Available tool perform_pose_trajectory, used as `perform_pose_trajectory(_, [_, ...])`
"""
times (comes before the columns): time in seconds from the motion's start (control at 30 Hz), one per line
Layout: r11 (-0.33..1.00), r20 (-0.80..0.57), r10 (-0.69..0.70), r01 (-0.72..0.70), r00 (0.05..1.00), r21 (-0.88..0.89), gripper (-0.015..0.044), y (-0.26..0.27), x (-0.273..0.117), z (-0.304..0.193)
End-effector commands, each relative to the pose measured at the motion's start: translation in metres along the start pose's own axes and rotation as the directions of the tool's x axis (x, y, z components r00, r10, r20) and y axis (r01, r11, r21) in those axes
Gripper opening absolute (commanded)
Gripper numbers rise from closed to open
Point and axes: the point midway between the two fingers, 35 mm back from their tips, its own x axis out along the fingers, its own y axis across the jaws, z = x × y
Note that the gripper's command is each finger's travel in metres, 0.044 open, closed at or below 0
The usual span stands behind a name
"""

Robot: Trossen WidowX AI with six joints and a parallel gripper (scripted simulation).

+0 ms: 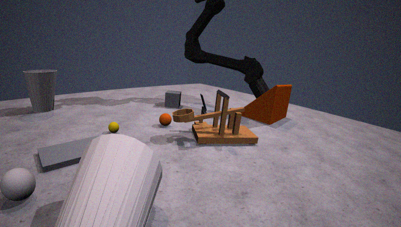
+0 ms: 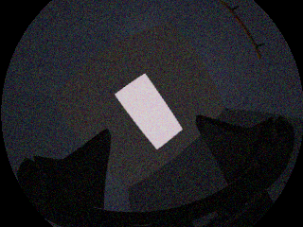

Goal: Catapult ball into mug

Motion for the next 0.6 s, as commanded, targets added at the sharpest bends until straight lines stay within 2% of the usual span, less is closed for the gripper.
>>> perform_pose_trajectory(0.0, [1.0,-0.005,0.015,-0.015,1.0,-0.022,0.044,-0.003,0.002,-0.008])
perform_pose_trajectory(0.23, [0.997,-0.096,-0.043,0.036,0.994,-0.073,0.044,-0.021,0.01,-0.046])
perform_pose_trajectory(0.57, [0.961,-0.274,-0.238,0.185,0.932,-0.206,0.044,-0.084,0.013,-0.123])
